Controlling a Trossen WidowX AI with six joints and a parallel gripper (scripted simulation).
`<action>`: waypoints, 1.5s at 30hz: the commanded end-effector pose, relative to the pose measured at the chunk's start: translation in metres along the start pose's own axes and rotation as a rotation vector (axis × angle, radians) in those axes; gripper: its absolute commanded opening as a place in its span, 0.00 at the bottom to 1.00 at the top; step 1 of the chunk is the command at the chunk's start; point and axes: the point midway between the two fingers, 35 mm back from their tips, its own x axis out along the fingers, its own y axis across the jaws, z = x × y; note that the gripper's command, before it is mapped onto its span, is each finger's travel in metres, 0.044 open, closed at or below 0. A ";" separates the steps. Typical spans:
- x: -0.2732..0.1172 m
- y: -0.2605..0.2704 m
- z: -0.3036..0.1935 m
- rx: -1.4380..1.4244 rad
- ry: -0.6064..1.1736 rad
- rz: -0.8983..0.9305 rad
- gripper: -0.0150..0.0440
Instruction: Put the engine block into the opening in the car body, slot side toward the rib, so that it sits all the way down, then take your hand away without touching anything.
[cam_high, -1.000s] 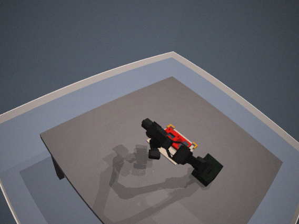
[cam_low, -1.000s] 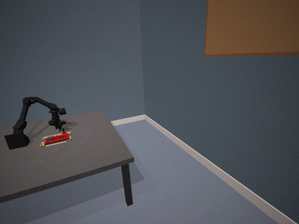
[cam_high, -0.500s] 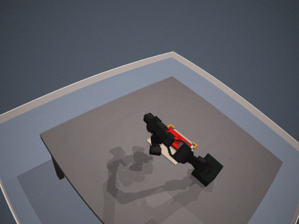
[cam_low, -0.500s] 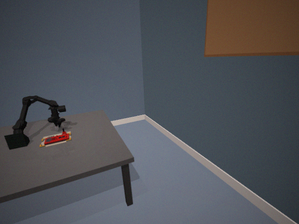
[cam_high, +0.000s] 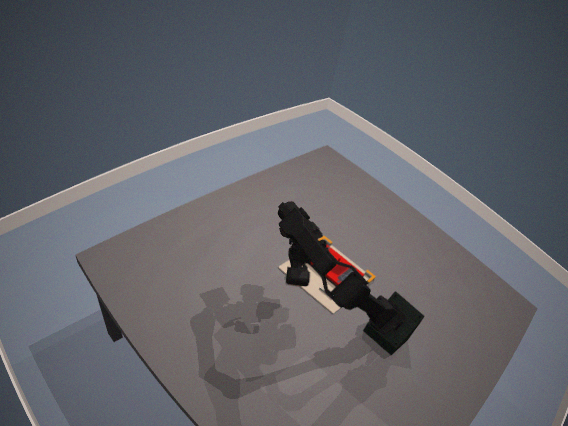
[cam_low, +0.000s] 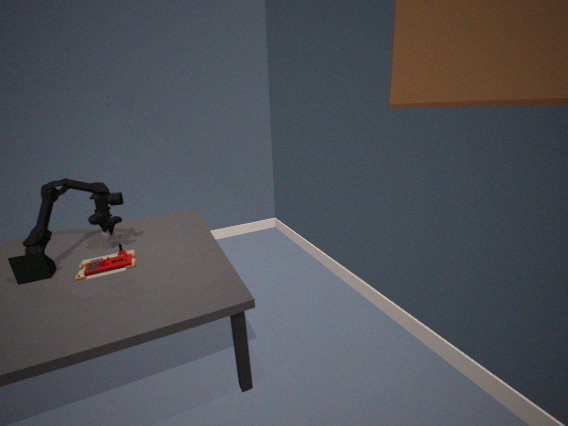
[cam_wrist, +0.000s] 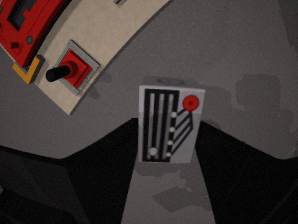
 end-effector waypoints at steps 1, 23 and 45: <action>-0.014 -0.002 -0.002 -0.012 0.007 0.013 0.25; -0.037 0.018 0.007 -0.309 0.007 0.013 0.25; -0.018 0.076 0.032 -0.996 -0.003 0.018 0.25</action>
